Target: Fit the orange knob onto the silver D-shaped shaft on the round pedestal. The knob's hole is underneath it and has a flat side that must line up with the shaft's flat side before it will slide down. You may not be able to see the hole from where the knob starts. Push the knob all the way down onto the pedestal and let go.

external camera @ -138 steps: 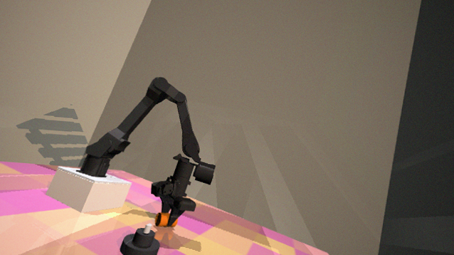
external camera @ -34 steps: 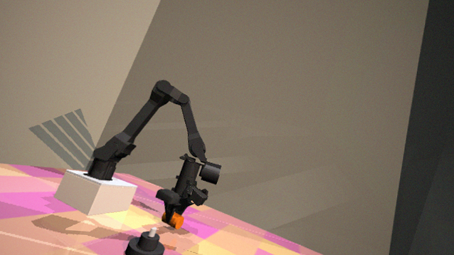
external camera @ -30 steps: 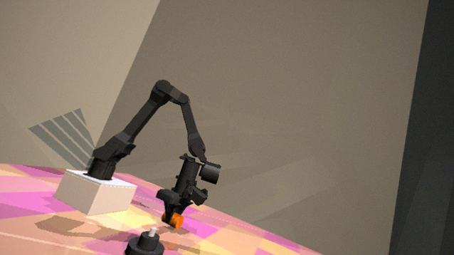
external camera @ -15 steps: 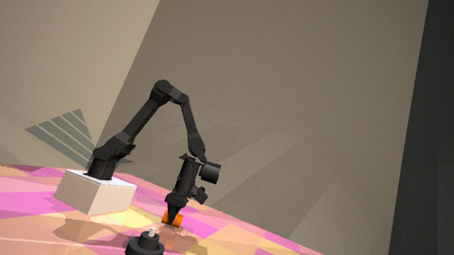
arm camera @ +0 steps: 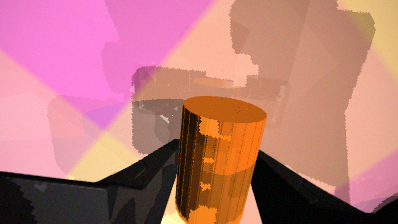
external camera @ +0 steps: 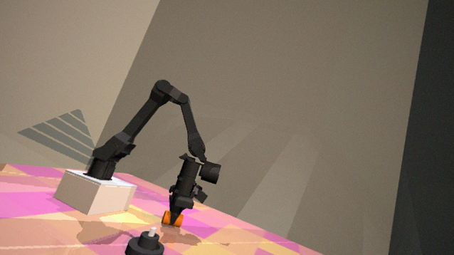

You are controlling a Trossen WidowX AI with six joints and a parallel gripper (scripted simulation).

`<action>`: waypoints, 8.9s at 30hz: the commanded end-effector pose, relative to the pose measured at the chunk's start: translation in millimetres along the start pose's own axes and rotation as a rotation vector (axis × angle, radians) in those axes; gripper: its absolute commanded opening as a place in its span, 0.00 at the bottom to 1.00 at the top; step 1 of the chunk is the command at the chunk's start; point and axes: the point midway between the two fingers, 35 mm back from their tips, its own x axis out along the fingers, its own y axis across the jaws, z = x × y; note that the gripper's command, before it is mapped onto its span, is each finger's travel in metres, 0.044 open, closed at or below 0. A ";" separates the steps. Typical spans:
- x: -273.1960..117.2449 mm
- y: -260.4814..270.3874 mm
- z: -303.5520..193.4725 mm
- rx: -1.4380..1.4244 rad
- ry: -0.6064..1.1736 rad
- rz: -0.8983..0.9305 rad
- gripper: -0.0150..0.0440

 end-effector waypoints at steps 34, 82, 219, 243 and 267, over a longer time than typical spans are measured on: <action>12.1 0.1 -1.3 -0.349 0.006 0.003 0.69; -55.9 6.3 11.9 -0.354 -0.001 -0.002 1.00; 1.5 -16.7 -52.7 -0.321 -1.079 0.190 0.56; 4.7 -19.0 -63.3 -0.307 -1.222 0.222 0.69; 4.7 -19.0 -63.3 -0.307 -1.222 0.222 0.83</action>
